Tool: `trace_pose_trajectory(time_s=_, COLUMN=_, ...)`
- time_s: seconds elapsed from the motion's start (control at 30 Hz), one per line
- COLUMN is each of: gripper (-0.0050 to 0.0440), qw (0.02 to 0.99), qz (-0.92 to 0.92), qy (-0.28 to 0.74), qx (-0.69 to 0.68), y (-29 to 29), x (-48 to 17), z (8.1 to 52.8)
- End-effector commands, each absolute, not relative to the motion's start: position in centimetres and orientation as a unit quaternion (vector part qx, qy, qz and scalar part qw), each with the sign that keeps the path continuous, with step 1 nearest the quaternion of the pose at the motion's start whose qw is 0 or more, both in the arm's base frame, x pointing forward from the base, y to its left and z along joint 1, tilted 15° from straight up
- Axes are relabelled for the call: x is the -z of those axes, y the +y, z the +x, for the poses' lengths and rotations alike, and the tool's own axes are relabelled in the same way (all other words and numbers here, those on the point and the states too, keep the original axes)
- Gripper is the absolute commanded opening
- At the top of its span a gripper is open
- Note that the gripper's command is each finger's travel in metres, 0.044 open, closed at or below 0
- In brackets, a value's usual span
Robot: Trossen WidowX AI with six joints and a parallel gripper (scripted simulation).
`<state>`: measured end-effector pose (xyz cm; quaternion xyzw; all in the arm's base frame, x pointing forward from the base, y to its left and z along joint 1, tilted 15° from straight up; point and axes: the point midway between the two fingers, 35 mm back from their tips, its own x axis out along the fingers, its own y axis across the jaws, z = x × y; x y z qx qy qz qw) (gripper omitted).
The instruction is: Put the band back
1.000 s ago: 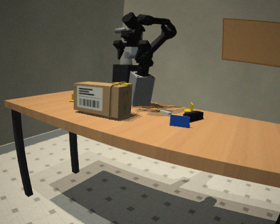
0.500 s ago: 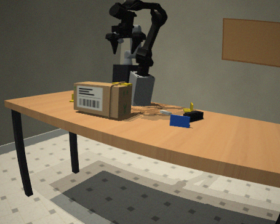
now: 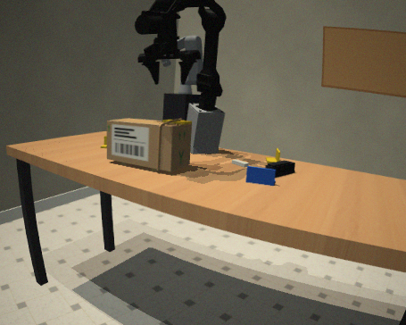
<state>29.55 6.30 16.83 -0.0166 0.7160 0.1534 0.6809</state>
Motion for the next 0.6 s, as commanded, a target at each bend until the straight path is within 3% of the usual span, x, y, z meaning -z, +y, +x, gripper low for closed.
trace_pose_trajectory(time_s=0.0, gripper=0.0440, qw=0.632, qz=-0.028, qy=0.760, qx=-0.150, y=7.1, x=-15.4, z=31.4)
trace_pose_trajectory(time_s=0.23, gripper=0.0440, qw=0.629, qz=-0.028, qy=0.762, qx=-0.150, y=7.2, x=-15.2, z=31.5)
trace_pose_trajectory(time_s=0.57, gripper=0.0440, qw=0.549, qz=-0.039, qy=0.822, qx=-0.149, y=8.9, x=-8.3, z=33.0)
